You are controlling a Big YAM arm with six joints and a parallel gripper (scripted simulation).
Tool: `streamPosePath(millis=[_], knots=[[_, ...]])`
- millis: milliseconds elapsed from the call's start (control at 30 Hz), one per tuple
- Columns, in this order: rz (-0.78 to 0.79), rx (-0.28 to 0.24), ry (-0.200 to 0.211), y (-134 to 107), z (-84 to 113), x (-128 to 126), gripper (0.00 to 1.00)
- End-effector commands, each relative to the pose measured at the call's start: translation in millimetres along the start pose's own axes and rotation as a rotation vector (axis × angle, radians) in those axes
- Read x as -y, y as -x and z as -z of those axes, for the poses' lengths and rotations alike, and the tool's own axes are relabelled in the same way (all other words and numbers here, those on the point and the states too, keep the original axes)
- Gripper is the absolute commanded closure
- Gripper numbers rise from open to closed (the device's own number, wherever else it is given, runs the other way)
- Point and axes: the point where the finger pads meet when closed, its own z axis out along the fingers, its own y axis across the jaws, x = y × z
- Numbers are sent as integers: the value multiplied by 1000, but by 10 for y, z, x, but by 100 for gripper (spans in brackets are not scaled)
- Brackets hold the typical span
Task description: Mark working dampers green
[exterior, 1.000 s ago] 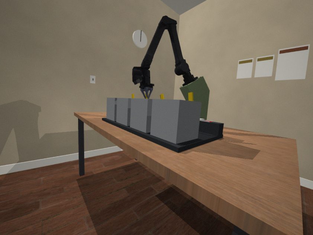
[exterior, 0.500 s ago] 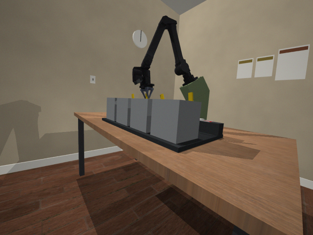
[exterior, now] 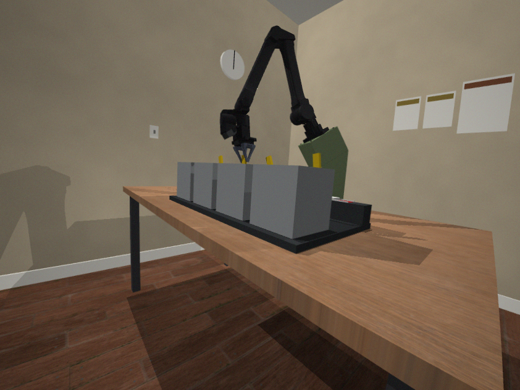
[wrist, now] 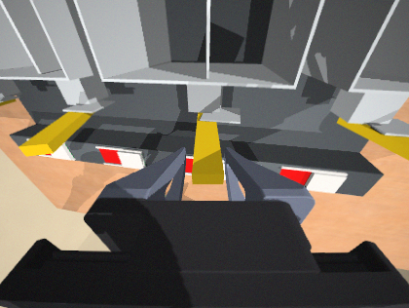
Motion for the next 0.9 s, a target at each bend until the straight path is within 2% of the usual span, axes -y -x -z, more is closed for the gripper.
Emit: streamPosePath(millis=[0, 67, 267, 333, 533, 733, 867], knots=[[-4, 6, -1, -25, 170, 0, 64], [-4, 6, -2, -29, 235, 10, 64], [5, 41, -14, 164, 524, 71, 64], [5, 41, -14, 164, 524, 71, 64], [5, 43, -14, 170, 695, 70, 64], [3, 43, -15, 170, 754, 75, 64], [3, 21, -5, 151, 677, 31, 64]])
